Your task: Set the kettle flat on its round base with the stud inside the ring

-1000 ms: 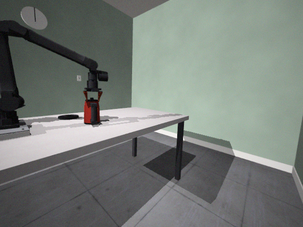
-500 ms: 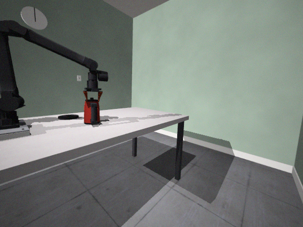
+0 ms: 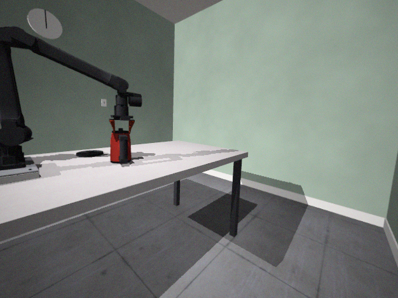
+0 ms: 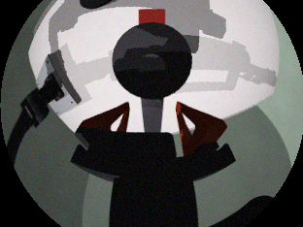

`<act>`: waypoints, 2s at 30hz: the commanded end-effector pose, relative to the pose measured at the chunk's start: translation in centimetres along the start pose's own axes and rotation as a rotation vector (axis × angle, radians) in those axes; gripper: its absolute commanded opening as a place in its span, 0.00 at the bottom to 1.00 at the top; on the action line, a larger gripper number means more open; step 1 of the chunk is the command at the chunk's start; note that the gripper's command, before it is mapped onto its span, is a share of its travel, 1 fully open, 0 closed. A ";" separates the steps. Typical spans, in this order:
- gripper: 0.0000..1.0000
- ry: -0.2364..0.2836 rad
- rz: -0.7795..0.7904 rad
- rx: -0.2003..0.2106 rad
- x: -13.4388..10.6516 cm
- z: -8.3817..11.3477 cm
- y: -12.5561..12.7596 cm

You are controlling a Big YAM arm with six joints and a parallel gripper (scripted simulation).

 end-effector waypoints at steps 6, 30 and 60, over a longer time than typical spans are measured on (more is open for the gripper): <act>0.74 -0.006 0.004 -0.027 0.7 0.6 0.1; 0.74 -0.005 0.003 -0.027 0.5 0.6 0.1; 0.74 -0.005 0.002 -0.029 0.1 -2.0 0.0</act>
Point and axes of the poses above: the point where the finger pads meet when closed, its own z axis back along the fingers, its own y axis across the jaws, x = y × z, the point moved 9 cm from there along z, back along the fingers, and after that the axes turned 3 degrees about -z, right-handed, at the moved point
